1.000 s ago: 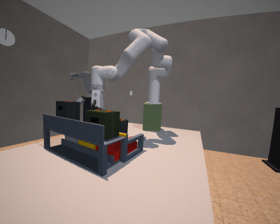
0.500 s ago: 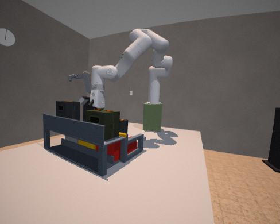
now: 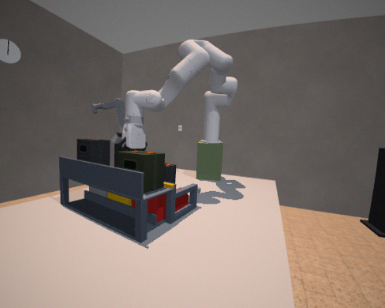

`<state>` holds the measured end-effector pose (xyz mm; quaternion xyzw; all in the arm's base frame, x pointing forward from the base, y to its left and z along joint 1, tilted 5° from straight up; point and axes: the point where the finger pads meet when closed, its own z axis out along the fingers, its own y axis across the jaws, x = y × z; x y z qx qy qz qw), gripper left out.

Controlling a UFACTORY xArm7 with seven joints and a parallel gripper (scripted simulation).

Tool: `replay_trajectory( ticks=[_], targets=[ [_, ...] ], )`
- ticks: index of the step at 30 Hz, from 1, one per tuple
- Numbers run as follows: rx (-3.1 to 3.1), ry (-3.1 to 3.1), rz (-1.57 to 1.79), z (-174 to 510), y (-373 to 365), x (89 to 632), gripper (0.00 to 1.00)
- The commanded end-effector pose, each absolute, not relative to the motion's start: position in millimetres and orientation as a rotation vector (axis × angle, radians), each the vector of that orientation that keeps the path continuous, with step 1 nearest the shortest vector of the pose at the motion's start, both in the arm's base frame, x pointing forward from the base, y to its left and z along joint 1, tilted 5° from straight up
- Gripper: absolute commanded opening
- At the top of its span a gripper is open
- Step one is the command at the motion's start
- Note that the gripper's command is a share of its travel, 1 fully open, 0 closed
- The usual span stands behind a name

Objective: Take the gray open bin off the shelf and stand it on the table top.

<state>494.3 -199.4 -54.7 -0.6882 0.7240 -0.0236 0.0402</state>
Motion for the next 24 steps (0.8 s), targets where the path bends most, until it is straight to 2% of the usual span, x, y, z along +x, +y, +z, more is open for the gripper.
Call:
replay_trajectory(
  ticks=[1, 24],
  targets=[
    [-2.089, 2.242, -0.072, -52.9, -200.5, 495.6, 1.0],
    [-2.013, 2.31, -0.066, -52.8, -200.5, 495.6, 1.0]
  ],
)
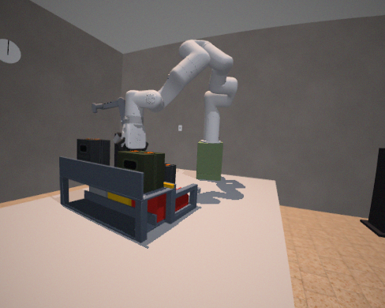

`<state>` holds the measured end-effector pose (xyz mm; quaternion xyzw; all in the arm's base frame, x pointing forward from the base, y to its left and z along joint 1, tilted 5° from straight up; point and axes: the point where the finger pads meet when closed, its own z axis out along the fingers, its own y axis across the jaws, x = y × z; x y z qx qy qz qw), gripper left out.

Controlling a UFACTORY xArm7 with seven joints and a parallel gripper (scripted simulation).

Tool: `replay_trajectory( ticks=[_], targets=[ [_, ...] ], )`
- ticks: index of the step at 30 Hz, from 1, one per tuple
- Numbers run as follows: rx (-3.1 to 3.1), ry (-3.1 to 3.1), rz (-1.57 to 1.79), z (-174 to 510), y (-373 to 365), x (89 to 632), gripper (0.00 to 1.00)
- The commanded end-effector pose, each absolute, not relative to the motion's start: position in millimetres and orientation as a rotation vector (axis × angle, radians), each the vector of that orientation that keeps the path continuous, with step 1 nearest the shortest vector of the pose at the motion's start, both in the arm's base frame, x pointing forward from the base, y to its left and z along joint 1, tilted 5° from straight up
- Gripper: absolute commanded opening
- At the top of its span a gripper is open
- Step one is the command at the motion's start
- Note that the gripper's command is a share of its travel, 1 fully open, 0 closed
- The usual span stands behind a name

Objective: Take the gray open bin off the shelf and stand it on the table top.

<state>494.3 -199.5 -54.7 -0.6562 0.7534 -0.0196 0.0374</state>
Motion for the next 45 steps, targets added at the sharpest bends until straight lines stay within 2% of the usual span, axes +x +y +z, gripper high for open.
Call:
replay_trajectory(
  ticks=[1, 12, 17, 29, 34, 45],
  targets=[
    [-2.013, 2.31, -0.066, -52.8, -200.5, 495.6, 1.0],
    [-2.013, 2.31, -0.066, -52.8, -200.5, 495.6, 1.0],
    [-2.011, 2.313, -0.065, -82.7, -199.9, 498.1, 1.0],
    [-2.011, 2.313, -0.065, -82.7, -199.9, 498.1, 1.0],
    [-2.011, 2.313, -0.065, -126.3, -199.0, 501.9, 1.0],
    [-2.011, 2.313, -0.065, -126.3, -199.0, 501.9, 1.0]
  ],
)
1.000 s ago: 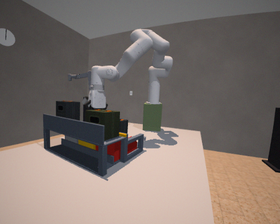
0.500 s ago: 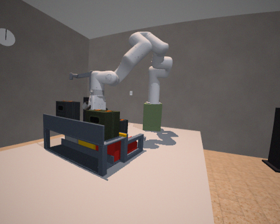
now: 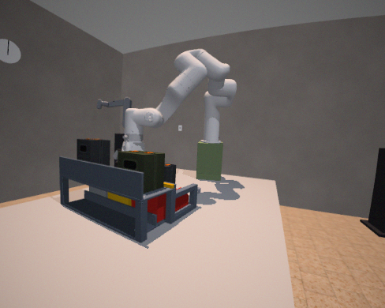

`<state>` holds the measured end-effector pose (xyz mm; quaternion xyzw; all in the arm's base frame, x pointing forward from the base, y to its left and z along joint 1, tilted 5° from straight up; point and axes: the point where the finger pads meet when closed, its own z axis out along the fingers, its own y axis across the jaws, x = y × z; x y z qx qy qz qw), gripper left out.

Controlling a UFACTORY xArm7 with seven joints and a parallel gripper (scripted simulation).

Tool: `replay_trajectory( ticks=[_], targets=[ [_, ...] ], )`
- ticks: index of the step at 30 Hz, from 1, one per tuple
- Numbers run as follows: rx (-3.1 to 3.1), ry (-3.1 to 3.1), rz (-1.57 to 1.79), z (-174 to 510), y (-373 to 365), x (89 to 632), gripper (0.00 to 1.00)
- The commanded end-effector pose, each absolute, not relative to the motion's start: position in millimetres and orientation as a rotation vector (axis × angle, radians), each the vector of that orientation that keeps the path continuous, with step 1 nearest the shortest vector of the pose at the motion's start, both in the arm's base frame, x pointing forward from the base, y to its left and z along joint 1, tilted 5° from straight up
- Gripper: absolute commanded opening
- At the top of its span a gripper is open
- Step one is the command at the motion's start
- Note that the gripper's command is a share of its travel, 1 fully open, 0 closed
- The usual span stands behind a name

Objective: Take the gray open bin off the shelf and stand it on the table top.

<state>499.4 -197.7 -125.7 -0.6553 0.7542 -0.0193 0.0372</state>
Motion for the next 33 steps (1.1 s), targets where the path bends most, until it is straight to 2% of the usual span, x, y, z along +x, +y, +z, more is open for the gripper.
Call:
replay_trajectory(
  ticks=[1, 33],
  targets=[
    [-2.011, 2.313, -0.065, -126.3, -199.0, 501.9, 1.0],
    [-2.011, 2.313, -0.066, -123.5, -199.0, 501.7, 1.0]
  ],
)
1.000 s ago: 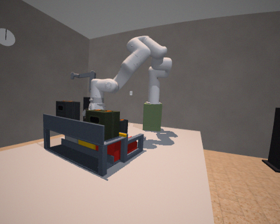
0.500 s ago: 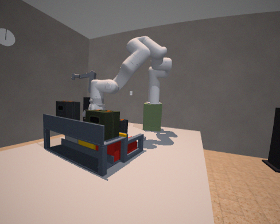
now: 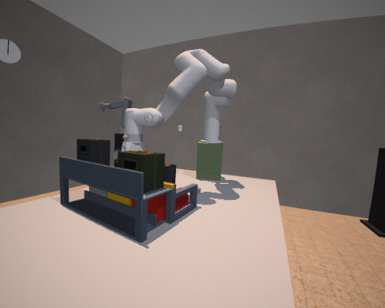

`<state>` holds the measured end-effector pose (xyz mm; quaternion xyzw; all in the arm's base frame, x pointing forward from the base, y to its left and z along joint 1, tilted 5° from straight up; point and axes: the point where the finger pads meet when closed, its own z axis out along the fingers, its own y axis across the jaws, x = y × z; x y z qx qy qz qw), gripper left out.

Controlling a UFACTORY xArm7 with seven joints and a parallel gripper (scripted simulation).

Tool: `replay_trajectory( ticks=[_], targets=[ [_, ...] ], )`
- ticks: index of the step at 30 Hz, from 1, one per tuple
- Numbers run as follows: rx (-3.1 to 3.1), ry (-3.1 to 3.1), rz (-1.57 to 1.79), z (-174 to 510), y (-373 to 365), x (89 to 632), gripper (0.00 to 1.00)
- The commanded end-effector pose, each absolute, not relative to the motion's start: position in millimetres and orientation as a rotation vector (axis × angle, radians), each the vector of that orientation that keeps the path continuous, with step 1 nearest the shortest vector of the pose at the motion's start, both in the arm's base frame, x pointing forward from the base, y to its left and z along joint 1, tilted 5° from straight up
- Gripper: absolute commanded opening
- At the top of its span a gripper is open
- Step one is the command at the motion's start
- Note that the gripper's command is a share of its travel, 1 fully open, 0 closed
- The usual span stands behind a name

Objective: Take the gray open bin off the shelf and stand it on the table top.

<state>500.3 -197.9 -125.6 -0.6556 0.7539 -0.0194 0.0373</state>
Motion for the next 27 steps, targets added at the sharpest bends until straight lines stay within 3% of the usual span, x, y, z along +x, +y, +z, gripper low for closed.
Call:
replay_trajectory(
  ticks=[1, 27],
  targets=[
    [-2.011, 2.313, -0.066, -123.5, -199.0, 501.7, 1.0],
    [-2.011, 2.313, -0.066, -119.0, -199.1, 501.3, 1.0]
  ],
)
